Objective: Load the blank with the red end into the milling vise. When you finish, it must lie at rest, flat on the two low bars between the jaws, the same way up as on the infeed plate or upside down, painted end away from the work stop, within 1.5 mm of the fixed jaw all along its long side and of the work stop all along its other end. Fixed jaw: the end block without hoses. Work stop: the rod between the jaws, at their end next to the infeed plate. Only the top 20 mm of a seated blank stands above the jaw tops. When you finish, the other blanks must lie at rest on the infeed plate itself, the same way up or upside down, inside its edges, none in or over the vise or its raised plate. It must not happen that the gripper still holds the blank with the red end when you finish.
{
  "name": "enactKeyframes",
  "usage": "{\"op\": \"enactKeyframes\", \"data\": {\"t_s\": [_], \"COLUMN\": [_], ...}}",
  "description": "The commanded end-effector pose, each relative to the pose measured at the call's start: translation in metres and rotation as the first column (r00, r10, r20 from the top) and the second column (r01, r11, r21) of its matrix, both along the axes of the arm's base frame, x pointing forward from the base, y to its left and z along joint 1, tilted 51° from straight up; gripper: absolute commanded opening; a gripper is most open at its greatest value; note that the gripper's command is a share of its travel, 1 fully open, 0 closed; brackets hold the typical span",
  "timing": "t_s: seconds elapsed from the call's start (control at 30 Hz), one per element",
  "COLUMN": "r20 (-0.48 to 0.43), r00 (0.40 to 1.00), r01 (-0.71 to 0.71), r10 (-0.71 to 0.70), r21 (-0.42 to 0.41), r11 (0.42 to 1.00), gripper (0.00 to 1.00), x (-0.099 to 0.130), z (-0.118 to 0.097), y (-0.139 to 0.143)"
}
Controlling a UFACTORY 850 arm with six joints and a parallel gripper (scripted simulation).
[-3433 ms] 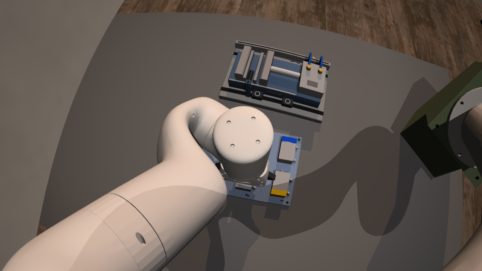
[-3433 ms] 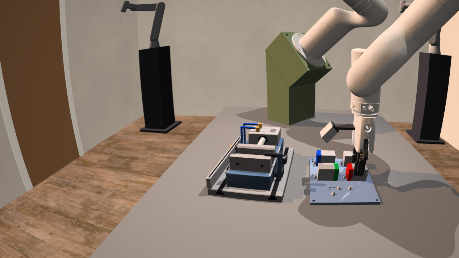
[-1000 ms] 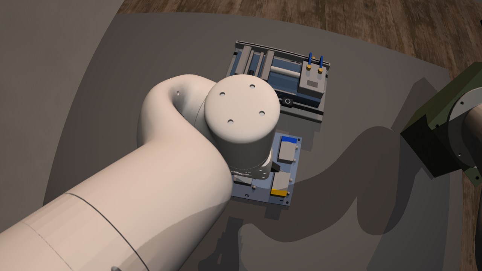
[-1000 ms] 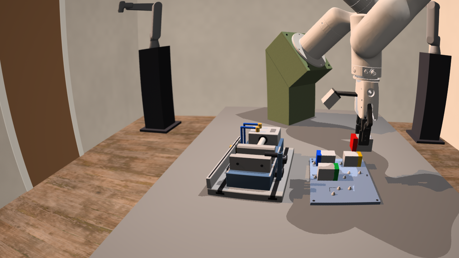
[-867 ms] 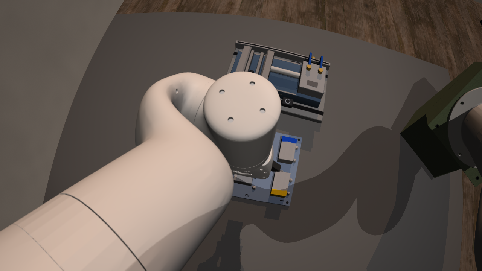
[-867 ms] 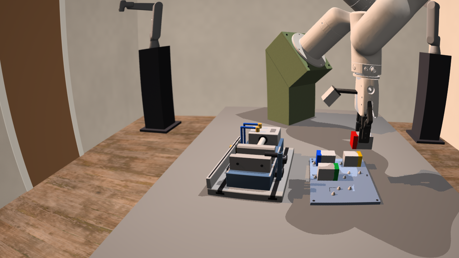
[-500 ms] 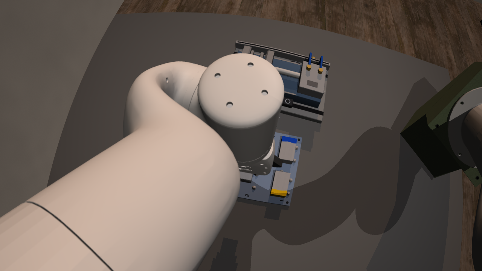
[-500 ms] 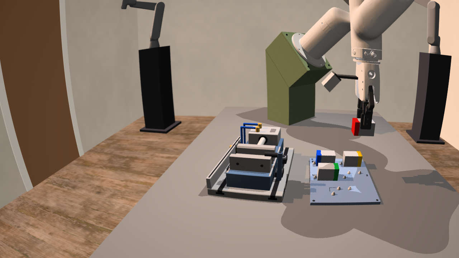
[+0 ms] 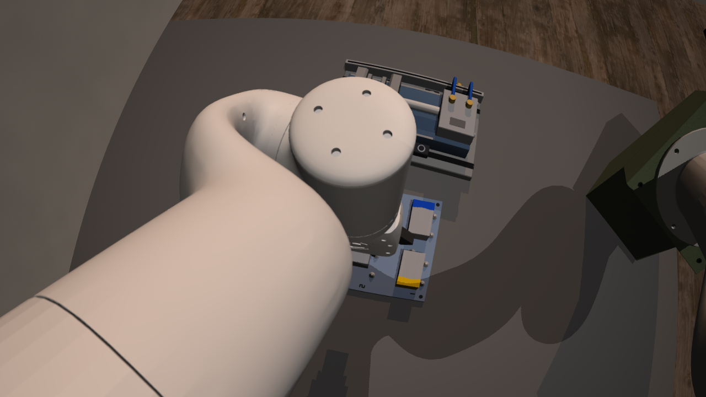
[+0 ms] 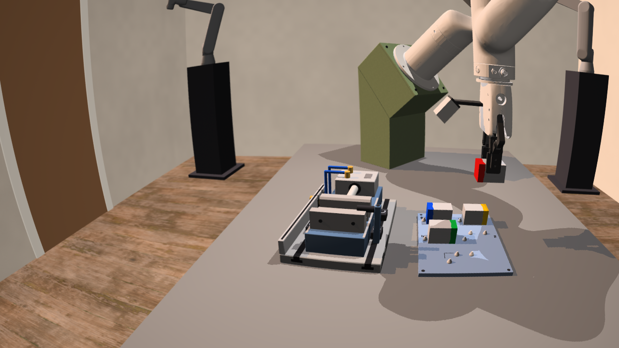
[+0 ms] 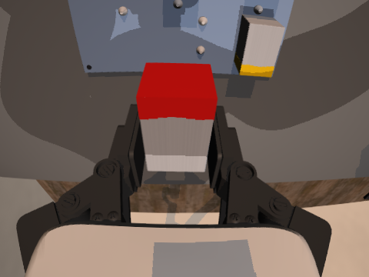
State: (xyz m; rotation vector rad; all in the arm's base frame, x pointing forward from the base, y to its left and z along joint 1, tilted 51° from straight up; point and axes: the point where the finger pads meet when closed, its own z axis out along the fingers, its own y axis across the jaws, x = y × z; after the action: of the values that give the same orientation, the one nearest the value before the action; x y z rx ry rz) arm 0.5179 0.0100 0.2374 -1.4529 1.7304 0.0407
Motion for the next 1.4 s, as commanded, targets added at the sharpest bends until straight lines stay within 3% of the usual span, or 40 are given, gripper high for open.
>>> {"op": "enactKeyframes", "data": {"t_s": [0.0,1.37], "r20": [0.001,0.001], "r00": [1.0,1.0], "r01": [0.001,0.001], "r10": [-0.001,-0.001], "r21": [0.0,0.0], "r11": [1.0,1.0], "gripper": [0.0,0.0], "x": [0.0002,0.0049], "z": [0.0005,-0.0049], "y": [-0.0004,0.004]}}
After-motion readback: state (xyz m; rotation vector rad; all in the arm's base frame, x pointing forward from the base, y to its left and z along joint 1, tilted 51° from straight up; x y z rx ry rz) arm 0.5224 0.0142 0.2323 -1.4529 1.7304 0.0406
